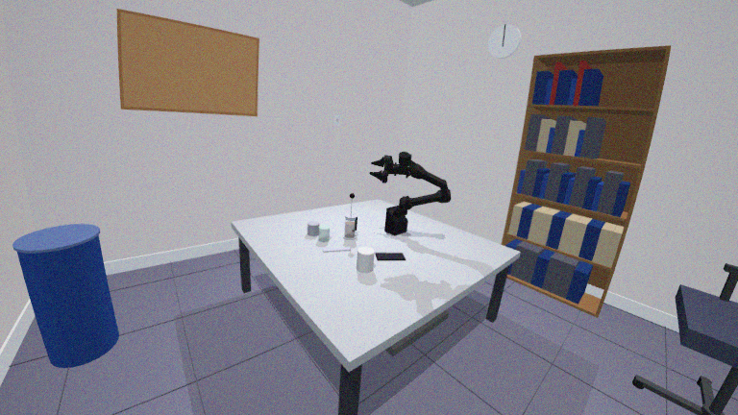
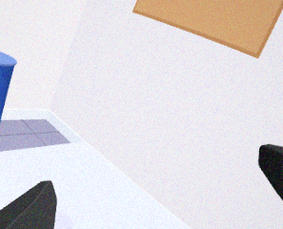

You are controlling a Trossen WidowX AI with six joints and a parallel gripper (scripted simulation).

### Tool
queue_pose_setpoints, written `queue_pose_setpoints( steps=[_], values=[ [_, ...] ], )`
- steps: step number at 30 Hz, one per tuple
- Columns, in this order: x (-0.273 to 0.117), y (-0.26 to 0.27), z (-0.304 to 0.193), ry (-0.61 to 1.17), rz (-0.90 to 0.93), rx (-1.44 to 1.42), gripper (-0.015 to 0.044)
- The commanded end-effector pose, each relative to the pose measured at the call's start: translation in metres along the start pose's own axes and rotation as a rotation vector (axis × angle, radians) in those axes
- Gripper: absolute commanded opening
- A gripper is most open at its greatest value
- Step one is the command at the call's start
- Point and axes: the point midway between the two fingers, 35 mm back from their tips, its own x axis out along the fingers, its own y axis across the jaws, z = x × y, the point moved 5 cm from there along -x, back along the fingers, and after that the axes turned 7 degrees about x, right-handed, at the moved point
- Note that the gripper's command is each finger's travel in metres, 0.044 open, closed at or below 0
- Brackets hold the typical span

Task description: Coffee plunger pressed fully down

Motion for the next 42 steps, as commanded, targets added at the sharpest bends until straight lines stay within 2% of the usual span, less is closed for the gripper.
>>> queue_pose_setpoints(
  steps=[1, 6, 10, 20, 42],
  values=[
    [0.043, -0.007, -0.021, 0.171, 0.175, 0.053, 0.044],
    [0.085, -0.023, -0.052, 0.339, 0.456, 0.214, 0.044],
    [0.097, -0.034, -0.067, 0.381, 0.606, 0.328, 0.044],
    [0.099, -0.011, -0.121, 0.38, 0.612, 0.326, 0.044],
    [0.117, 0.004, -0.127, 0.379, 0.614, 0.324, 0.044]
  ],
)
